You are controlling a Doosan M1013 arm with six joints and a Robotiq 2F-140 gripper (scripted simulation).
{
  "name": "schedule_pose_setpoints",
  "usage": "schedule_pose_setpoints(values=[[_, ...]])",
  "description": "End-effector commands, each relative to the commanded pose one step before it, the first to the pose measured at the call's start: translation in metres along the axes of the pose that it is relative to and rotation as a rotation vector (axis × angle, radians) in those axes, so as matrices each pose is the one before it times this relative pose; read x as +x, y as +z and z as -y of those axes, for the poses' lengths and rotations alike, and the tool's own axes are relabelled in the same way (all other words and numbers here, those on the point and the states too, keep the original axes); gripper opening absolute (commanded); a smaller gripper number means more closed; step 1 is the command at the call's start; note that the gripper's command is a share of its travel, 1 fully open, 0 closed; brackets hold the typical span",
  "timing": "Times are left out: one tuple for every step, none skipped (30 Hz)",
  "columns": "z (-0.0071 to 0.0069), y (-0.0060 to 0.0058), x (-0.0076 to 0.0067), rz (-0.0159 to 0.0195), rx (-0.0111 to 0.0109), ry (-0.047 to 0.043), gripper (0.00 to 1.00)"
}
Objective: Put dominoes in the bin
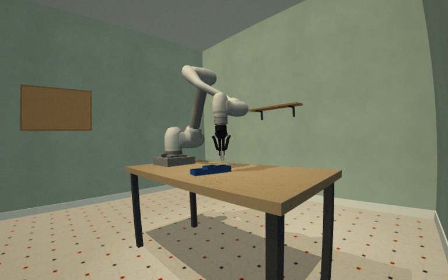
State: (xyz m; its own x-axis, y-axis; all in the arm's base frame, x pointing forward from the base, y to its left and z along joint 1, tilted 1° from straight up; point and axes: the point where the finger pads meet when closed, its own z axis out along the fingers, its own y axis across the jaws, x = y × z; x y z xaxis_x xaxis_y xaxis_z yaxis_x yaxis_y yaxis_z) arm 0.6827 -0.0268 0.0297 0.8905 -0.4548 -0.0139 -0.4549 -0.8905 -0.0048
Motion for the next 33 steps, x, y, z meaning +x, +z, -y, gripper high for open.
schedule_pose_setpoints(values=[[0.00229, 0.01103, 0.00189, -0.00144, 0.00115, 0.00152, 0.05], [0.00000, 0.00267, 0.00000, 0.00000, 0.00000, 0.00000, 0.05], [0.00000, 0.00267, 0.00000, 0.00000, 0.00000, 0.00000, 0.05], [0.00000, 0.00267, 0.00000, 0.00000, 0.00000, 0.00000, 0.05], [0.00000, 0.00267, 0.00000, 0.00000, 0.00000, 0.00000, 0.05], [0.00000, 0.00267, 0.00000, 0.00000, 0.00000, 0.00000, 0.05], [0.00000, 0.00000, 0.00000, 0.00000, 0.00000, 0.00000, 0.05], [0.00000, 0.00000, 0.00000, 0.00000, 0.00000, 0.00000, 0.05], [0.00000, 0.00267, 0.00000, 0.00000, 0.00000, 0.00000, 0.05], [0.00000, 0.00267, 0.00000, 0.00000, 0.00000, 0.00000, 0.05], [0.00000, 0.00267, 0.00000, 0.00000, 0.00000, 0.00000, 0.05], [0.00000, 0.00267, 0.00000, 0.00000, 0.00000, 0.00000, 0.05], [0.00000, 0.00267, 0.00000, 0.00000, 0.00000, 0.00000, 0.05], [0.00000, 0.00267, 0.00000, 0.00000, 0.00000, 0.00000, 0.05], [0.00000, 0.00267, 0.00000, 0.00000, 0.00000, 0.00000, 0.05], [0.00000, 0.00267, 0.00000, 0.00000, 0.00000, 0.00000, 0.05], [0.00000, 0.00267, 0.00000, 0.00000, 0.00000, 0.00000, 0.05], [0.00000, 0.00267, 0.00000, 0.00000, 0.00000, 0.00000, 0.05], [0.00000, 0.00267, 0.00000, 0.00000, 0.00000, 0.00000, 0.05], [0.00000, 0.00073, 0.00000, 0.00000, 0.00000, 0.00000, 0.05], [0.00000, 0.00000, 0.00000, 0.00000, 0.00000, 0.00000, 0.05], [0.00000, 0.00000, 0.00000, 0.00000, 0.00000, 0.00000, 0.05], [0.00000, 0.00000, 0.00000, 0.00000, 0.00000, 0.00000, 0.05], [0.00000, 0.00000, 0.00000, 0.00000, 0.00000, 0.00000, 0.05], [0.00000, 0.00000, 0.00000, 0.00000, 0.00000, 0.00000, 0.05], [0.00000, 0.00000, 0.00000, 0.00000, 0.00000, 0.00000, 0.05], [0.00000, 0.00000, 0.00000, 0.00000, 0.00000, 0.00000, 0.05], [0.00000, 0.00000, 0.00000, 0.00000, 0.00000, 0.00000, 0.05], [0.00000, 0.00000, 0.00000, 0.00000, 0.00000, 0.00000, 0.05], [0.00000, 0.00000, 0.00000, 0.00000, 0.00000, 0.00000, 0.05], [0.00000, 0.00000, 0.00000, 0.00000, 0.00000, 0.00000, 0.05], [0.00000, 0.00000, 0.00000, 0.00000, 0.00000, 0.00000, 0.05], [0.00000, 0.00000, 0.00000, 0.00000, 0.00000, 0.00000, 0.05]])
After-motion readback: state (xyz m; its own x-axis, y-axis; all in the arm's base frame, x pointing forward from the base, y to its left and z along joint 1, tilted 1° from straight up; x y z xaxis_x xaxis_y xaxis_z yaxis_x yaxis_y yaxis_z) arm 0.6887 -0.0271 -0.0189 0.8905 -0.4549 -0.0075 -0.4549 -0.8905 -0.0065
